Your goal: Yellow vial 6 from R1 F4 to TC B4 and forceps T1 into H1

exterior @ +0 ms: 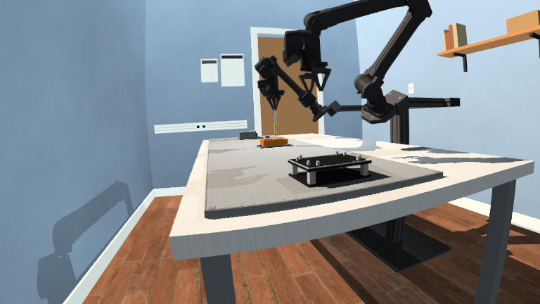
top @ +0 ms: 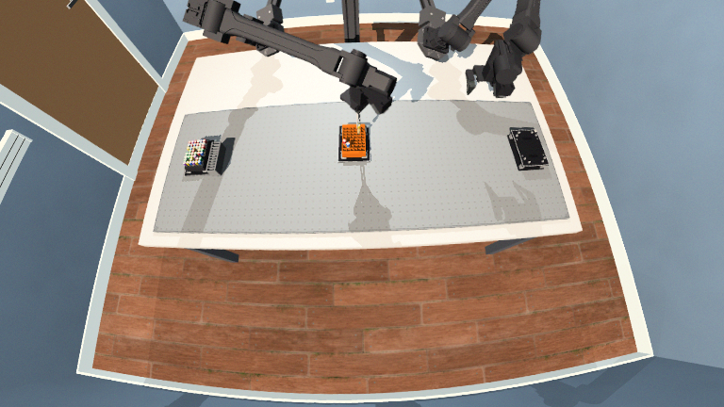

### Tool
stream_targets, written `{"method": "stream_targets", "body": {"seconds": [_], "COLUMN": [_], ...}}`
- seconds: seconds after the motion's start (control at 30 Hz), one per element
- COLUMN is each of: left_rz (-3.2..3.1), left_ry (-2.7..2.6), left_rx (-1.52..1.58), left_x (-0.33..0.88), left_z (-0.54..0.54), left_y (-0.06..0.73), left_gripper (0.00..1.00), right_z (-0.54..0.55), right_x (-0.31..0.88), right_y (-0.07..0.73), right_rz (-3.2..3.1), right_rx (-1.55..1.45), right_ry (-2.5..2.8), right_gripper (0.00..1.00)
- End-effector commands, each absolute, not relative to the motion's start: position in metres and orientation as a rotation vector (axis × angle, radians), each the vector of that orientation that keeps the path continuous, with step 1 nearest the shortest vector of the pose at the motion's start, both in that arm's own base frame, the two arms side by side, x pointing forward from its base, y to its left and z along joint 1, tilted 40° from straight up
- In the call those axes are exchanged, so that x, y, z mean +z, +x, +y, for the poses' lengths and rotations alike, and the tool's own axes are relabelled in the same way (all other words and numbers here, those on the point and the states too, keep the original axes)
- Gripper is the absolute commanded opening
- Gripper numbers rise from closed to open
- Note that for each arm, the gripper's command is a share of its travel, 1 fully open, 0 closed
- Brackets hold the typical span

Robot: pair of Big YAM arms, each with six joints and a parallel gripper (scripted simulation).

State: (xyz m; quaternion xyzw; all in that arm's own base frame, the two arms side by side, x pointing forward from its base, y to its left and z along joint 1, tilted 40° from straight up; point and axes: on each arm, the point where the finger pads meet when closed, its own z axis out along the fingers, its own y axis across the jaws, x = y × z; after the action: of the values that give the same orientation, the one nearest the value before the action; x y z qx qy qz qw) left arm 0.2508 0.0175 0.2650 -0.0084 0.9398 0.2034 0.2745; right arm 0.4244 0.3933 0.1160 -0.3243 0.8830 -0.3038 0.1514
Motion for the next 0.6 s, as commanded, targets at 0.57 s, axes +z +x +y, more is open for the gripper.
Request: {"method": "stream_targets", "body": {"seconds": [0.57], "left_rz": [2.501], "left_ry": [-0.042], "left_rx": [0.531], "left_x": [0.2774], "left_z": [0.0146], "left_y": [0.2547], "left_gripper": [1.00], "right_z": [0.4074], "right_x": [0.1199], "right_y": [0.4158], "right_rz": [2.503], "right_rx": [-0.853], "right_ry": [-0.965], "right_gripper": [0.09]}}
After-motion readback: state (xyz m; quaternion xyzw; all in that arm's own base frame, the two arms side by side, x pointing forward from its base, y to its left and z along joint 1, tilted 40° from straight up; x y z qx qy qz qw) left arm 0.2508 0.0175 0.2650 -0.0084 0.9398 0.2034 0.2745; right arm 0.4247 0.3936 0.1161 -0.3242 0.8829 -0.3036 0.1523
